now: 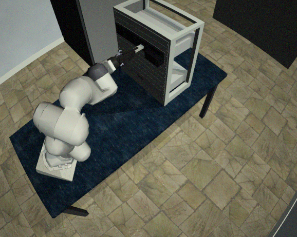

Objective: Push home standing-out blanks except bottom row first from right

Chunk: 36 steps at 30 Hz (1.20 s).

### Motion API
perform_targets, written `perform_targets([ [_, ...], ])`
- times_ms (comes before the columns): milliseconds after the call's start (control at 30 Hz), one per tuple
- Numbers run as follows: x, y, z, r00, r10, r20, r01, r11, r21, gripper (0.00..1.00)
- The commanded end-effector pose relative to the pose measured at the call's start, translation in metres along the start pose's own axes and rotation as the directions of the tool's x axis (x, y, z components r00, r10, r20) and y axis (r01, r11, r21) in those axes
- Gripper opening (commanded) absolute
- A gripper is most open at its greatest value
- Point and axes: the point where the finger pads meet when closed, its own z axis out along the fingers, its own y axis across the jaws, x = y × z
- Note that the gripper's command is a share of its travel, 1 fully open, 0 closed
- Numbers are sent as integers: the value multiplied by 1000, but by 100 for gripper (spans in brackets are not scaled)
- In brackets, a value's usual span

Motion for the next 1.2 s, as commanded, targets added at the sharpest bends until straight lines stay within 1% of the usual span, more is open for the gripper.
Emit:
perform_targets([
  [0,1,0,2,1000,-3,0,3,1000,-1,0],
  [1167,1,0,7,1000,-3,0,3,1000,-1,0],
])
